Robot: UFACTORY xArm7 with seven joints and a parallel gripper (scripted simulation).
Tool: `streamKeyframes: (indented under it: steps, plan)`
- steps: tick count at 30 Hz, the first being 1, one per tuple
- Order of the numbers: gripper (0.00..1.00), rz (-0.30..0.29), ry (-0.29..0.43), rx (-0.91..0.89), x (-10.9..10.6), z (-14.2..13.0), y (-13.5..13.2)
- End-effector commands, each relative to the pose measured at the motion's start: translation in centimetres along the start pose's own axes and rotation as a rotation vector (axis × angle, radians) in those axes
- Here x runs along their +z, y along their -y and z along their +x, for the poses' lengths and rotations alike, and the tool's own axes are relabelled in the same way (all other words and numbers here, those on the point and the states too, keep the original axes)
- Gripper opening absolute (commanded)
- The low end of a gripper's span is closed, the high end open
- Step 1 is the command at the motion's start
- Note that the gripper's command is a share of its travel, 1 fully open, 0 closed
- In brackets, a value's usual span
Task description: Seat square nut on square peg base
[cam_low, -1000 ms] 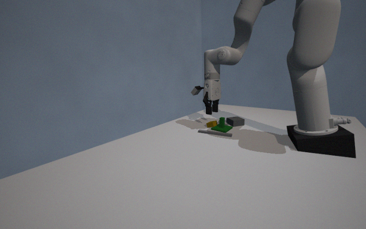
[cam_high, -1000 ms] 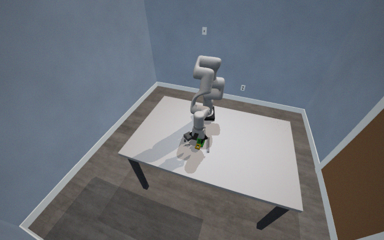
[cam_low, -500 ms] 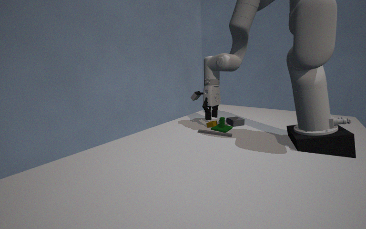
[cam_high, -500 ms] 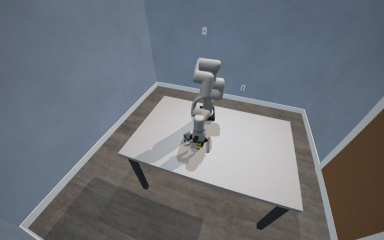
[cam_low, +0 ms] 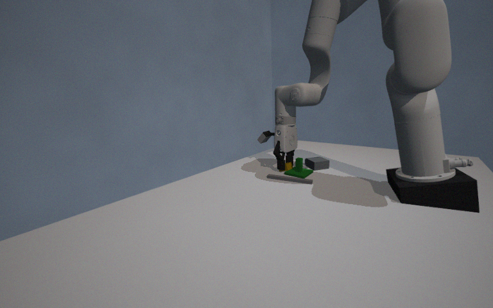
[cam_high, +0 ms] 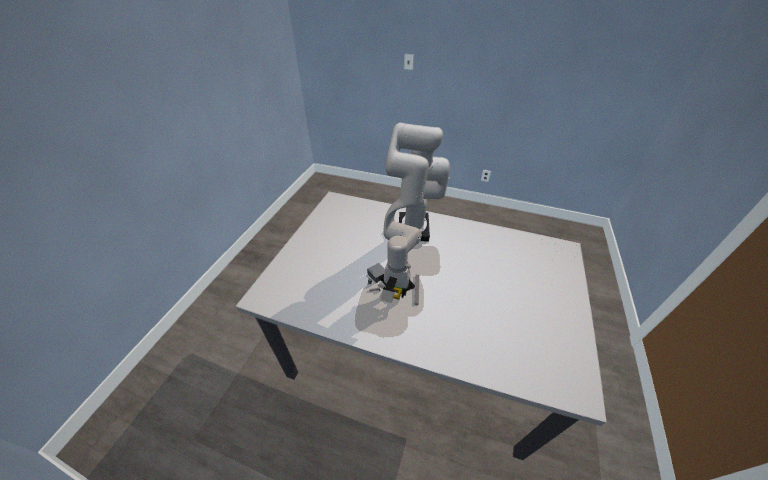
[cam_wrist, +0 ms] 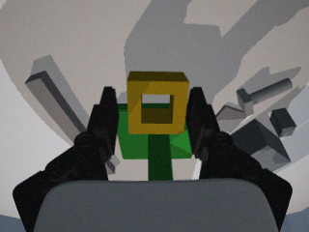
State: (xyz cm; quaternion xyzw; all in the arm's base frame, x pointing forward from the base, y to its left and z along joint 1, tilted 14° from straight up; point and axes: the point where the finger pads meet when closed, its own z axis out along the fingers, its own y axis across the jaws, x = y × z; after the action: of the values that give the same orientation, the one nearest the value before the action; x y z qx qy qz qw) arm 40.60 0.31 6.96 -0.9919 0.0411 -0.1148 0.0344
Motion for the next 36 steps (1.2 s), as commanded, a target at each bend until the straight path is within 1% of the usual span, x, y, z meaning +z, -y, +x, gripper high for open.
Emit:
streamKeyframes:
  steps: [1,12,13,36]
  plan:
    - [0.60,-0.003,-0.004,0.000,0.67,0.10,-0.11]
    - [0.60,-0.006,-0.005,0.000,1.01,0.06,-0.20]
    - [0.00,-0.006,-0.005,0.000,1.01,0.06,-0.20]
    - [0.00,-0.006,-0.005,0.000,1.00,0.06,-0.19]
